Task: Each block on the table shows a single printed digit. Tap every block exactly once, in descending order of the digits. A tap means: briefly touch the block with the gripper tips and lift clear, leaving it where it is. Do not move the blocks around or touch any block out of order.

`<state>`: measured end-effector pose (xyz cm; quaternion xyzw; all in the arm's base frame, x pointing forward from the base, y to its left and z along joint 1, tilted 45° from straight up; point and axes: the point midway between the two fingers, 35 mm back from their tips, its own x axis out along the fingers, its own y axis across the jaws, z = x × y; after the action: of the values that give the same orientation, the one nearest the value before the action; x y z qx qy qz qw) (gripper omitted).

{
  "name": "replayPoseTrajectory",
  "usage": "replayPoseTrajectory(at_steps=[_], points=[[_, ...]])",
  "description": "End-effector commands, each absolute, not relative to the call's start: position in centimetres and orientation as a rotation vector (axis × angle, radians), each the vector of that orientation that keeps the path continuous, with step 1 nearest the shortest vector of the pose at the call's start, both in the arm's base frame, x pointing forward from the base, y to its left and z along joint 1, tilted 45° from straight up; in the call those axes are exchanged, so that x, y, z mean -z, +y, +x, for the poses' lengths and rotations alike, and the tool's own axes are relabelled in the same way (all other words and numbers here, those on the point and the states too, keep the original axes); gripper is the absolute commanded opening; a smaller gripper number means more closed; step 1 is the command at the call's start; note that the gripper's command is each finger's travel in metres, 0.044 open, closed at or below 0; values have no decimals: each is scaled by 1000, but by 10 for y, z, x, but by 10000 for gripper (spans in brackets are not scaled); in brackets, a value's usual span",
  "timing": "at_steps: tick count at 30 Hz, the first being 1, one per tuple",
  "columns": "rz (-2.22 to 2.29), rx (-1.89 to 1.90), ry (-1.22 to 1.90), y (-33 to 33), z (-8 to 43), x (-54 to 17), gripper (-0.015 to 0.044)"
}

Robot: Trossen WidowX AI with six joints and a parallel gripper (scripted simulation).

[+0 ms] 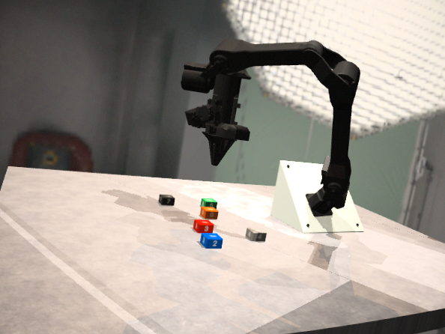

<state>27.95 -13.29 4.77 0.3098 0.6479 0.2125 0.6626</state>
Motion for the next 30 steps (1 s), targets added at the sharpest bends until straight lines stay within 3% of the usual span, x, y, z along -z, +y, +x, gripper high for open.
replayPoseTrajectory(at_steps=[1,7,13,30], points=[[686,-501,1461,-144,262,-31,20],[686,-501,1461,-138,264,-24,20],[687,-504,1459,-89,268,26,20],[688,-504,1458,-75,269,40,20]])
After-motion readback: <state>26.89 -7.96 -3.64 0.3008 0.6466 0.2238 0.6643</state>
